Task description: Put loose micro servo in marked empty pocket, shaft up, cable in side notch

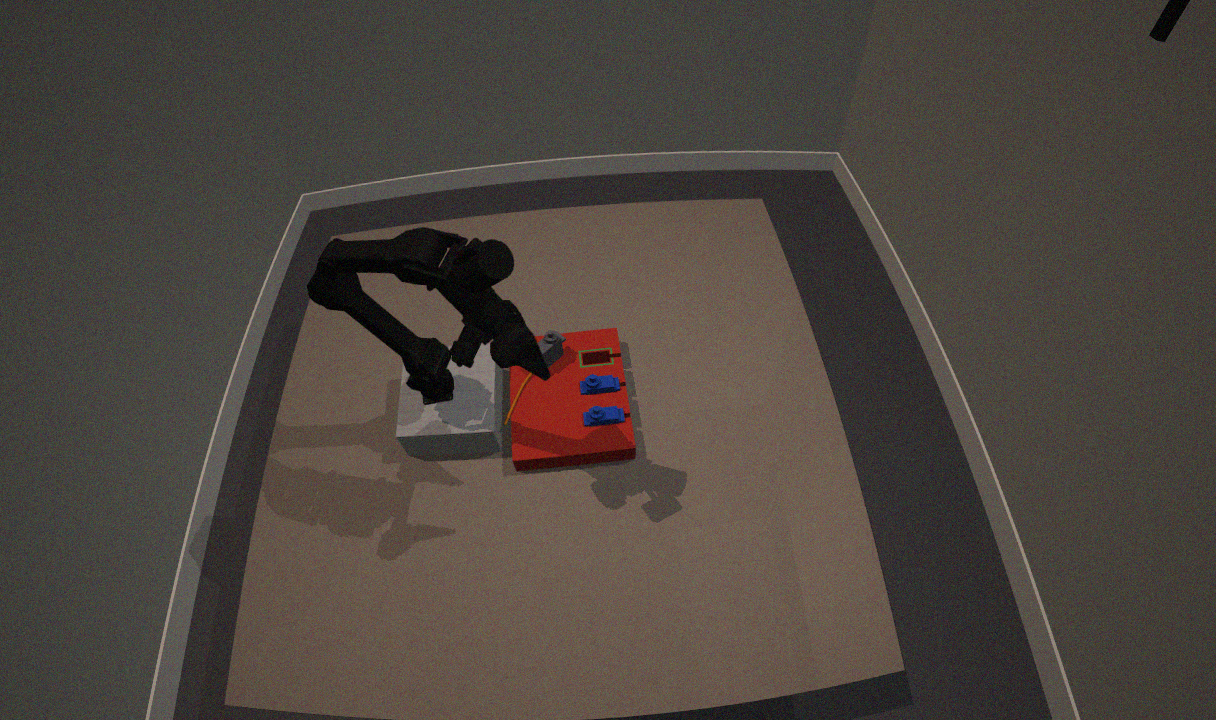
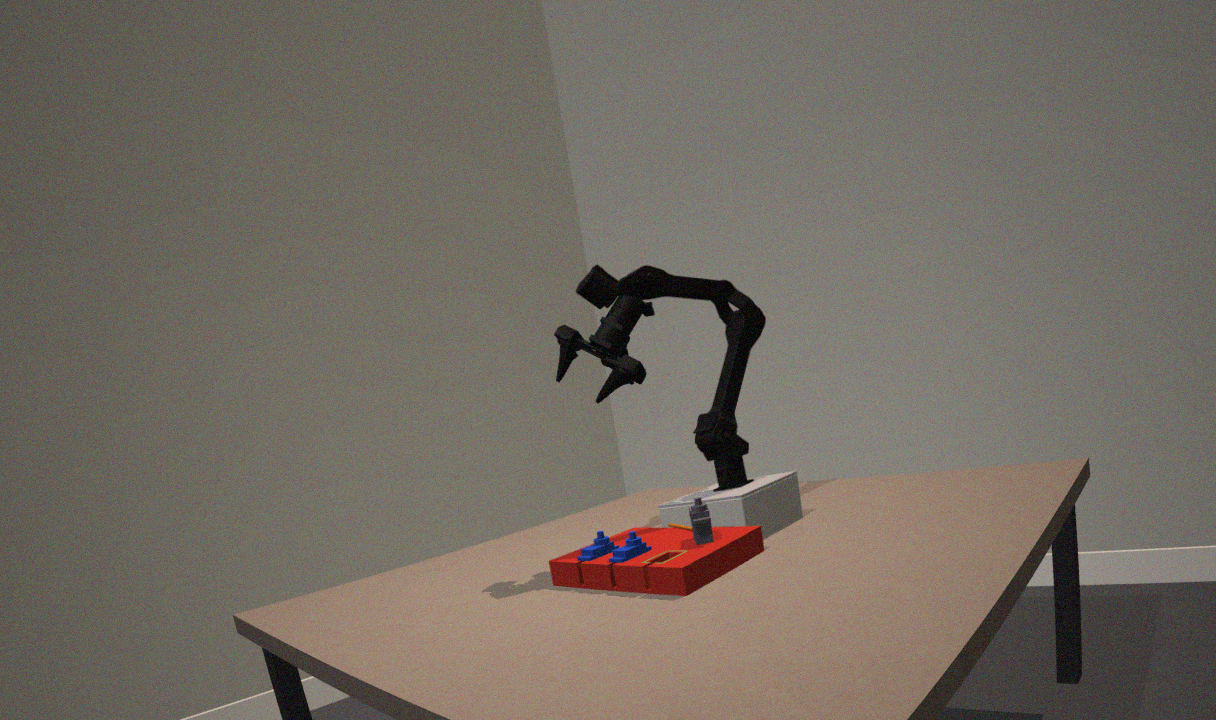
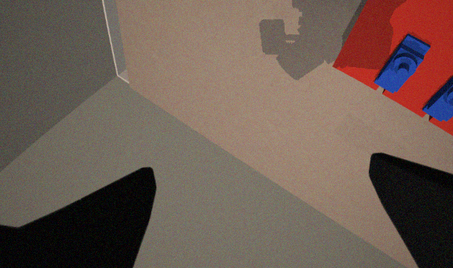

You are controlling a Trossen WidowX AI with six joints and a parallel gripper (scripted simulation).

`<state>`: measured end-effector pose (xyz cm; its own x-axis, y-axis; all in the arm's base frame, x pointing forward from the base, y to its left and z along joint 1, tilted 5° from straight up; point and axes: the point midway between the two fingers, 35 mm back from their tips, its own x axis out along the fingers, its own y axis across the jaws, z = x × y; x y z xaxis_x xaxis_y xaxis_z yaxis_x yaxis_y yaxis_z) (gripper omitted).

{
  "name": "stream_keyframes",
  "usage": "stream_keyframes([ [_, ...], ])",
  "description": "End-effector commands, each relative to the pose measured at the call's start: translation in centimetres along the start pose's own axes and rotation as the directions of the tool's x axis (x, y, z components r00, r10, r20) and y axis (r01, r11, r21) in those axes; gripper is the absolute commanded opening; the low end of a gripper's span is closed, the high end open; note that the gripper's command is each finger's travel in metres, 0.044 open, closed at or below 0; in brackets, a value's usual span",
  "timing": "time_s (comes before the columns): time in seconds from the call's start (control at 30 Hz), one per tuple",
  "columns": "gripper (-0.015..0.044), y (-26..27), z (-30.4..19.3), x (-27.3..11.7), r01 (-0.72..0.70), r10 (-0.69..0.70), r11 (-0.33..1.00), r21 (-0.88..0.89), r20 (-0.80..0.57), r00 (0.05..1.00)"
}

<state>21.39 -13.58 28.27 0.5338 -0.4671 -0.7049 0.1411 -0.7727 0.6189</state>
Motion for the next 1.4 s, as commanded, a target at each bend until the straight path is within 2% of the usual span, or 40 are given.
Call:
stream_keyframes([
  [0.0, 0.0440, -3.6, -1.7, 2.5, 0.138, -0.137, 0.990, -0.032, 0.007, 0.990],
  [0.4, 0.0440, -16.5, -4.6, 6.5, 0.480, -0.462, 0.868, -0.127, 0.147, 0.875],
  [0.7, 0.0440, -26.5, -2.9, 6.6, 0.641, -0.560, 0.747, -0.173, 0.356, 0.748],
  [1.37, 0.0440, -29.0, -1.6, 8.4, 0.650, -0.561, 0.739, -0.174, 0.374, 0.738],
])
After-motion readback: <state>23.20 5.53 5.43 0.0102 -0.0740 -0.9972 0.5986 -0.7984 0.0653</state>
